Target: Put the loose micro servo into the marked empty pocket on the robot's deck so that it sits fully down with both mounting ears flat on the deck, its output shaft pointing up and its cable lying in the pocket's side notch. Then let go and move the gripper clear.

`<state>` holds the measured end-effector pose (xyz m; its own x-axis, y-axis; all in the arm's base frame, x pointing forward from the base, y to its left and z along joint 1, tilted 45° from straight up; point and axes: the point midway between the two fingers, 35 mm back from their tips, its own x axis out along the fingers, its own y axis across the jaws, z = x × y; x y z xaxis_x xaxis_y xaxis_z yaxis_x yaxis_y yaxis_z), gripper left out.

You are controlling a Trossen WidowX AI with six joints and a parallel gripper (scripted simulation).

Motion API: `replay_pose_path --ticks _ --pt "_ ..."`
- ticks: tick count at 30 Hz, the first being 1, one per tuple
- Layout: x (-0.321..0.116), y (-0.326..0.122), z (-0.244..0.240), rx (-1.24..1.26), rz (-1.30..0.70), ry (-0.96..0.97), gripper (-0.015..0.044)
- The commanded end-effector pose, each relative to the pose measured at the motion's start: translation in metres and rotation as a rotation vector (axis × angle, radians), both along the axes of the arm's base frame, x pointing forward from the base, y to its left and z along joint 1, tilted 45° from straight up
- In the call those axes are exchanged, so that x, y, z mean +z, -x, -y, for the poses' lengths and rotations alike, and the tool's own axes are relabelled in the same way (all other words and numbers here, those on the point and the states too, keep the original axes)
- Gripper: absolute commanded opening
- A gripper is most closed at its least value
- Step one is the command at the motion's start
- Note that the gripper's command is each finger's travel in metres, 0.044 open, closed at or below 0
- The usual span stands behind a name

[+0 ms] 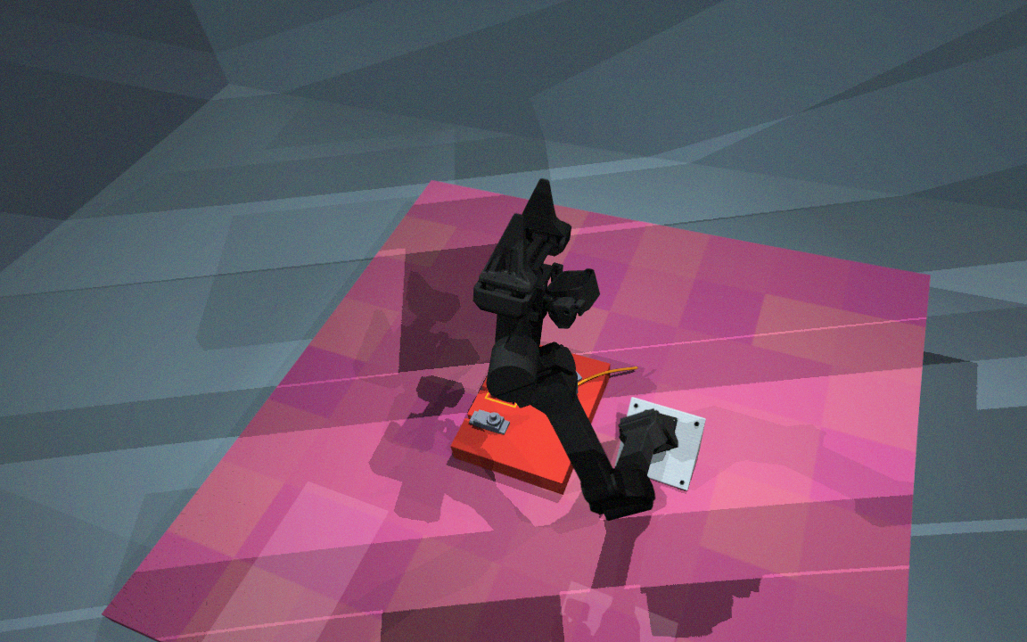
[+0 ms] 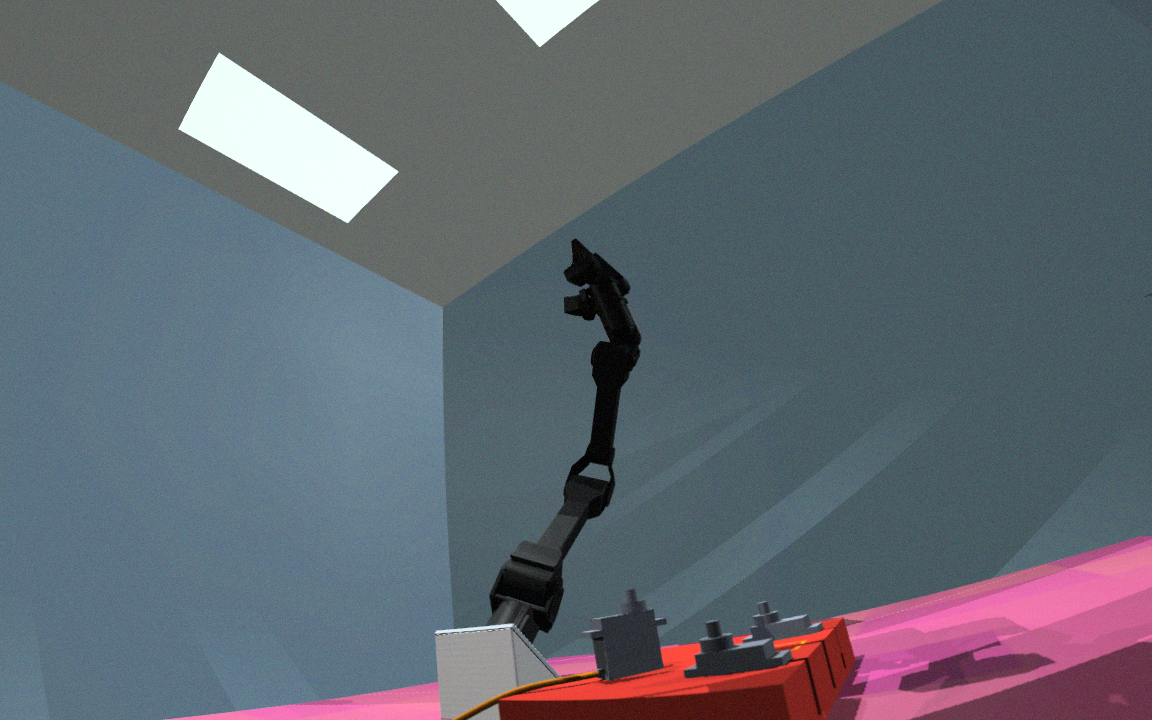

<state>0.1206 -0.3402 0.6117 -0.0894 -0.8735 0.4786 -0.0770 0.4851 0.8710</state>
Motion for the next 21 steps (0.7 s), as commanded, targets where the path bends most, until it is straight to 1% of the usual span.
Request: replay_pose_path --ticks 1,9,21 --pt "-0.036 -0.029 0.023 0.056 -0.118 -0.108 0.0440" --pt "-0.101 -0.070 0.051 0.159 -0.294 -0.291 0.0440" --pt "-0.210 -0.118 0.065 0.333 -0.529 -0.568 0.0440"
